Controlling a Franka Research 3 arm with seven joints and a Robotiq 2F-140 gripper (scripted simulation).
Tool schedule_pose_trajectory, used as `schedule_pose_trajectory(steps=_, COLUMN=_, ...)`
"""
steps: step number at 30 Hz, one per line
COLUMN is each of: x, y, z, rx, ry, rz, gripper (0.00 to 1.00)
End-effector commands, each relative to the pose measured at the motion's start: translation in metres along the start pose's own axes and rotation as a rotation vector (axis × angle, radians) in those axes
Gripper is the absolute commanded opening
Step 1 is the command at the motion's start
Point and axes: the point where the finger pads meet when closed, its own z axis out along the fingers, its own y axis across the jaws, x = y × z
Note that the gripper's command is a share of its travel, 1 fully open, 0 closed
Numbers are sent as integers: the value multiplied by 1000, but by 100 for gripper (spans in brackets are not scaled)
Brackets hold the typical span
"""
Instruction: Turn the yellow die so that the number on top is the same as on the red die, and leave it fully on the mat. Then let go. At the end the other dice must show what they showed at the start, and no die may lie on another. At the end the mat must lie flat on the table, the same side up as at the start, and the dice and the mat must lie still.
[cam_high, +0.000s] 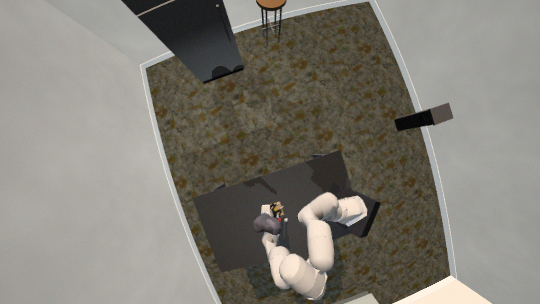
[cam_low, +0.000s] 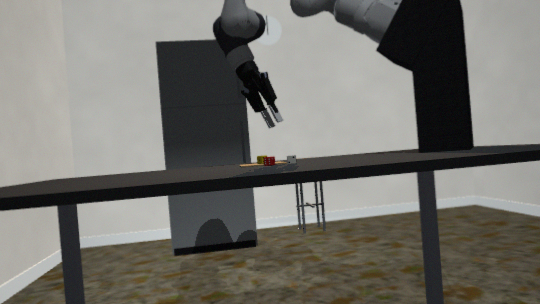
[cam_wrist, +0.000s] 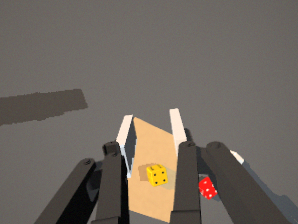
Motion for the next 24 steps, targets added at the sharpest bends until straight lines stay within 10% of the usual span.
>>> schedule_pose_trajectory(steps=1, x=-21, y=-19, z=-11, rx=122, ry=-42, rz=117, gripper=25)
schedule_pose_trajectory(steps=11, x=-84, y=-3, z=-23, rx=326, ry=-192, rz=135, gripper=25)
schedule_pose_trajectory(steps=24, x=-102, y=35, z=-10, rx=333, ry=-255, rz=124, gripper=25)
